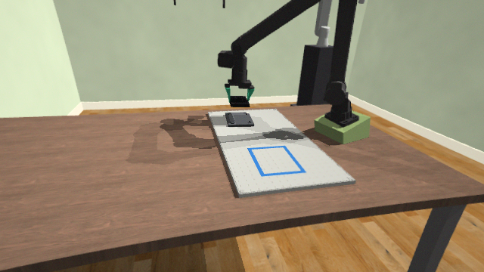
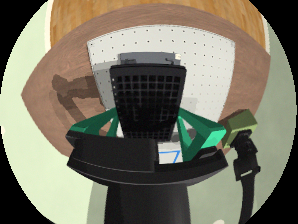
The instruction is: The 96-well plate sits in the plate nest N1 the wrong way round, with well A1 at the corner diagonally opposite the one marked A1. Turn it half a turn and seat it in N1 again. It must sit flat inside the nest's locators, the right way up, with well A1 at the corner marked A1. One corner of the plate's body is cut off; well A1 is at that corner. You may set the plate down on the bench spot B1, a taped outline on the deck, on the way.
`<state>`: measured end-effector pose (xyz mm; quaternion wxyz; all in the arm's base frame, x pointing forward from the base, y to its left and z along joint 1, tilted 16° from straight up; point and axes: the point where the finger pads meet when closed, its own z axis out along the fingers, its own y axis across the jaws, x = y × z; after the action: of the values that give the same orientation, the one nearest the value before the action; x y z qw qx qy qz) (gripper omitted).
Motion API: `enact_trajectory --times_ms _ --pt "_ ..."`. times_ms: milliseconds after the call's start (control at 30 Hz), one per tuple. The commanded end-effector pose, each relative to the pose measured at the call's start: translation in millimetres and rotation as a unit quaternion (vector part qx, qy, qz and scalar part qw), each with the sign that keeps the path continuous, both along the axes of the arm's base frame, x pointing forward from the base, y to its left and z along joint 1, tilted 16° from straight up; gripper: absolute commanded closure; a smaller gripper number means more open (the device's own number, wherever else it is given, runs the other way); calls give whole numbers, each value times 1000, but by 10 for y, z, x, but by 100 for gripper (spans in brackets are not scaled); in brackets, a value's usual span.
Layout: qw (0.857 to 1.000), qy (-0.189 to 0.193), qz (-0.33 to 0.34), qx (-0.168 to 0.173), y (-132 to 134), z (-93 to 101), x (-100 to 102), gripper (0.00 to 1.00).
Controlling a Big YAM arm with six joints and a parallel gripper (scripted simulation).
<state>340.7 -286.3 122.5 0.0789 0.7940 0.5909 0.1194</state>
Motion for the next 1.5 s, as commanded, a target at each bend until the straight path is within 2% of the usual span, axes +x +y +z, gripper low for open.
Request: enact_trajectory --times_ms 0,33,100,167,200,1467 --pt "1000 -16 1 -18 -123 298 20 100" --pt "1000 -20 0 -22 -159 358 40 100" --pt "1000 -9 2 -10 -99 225 7 100" --pt "1000 -9 2 -10 -99 225 7 100" --pt "1000 -3 5 -4 -38 156 -19 100" --pt "1000 -3 5 -4 -40 156 -19 100"
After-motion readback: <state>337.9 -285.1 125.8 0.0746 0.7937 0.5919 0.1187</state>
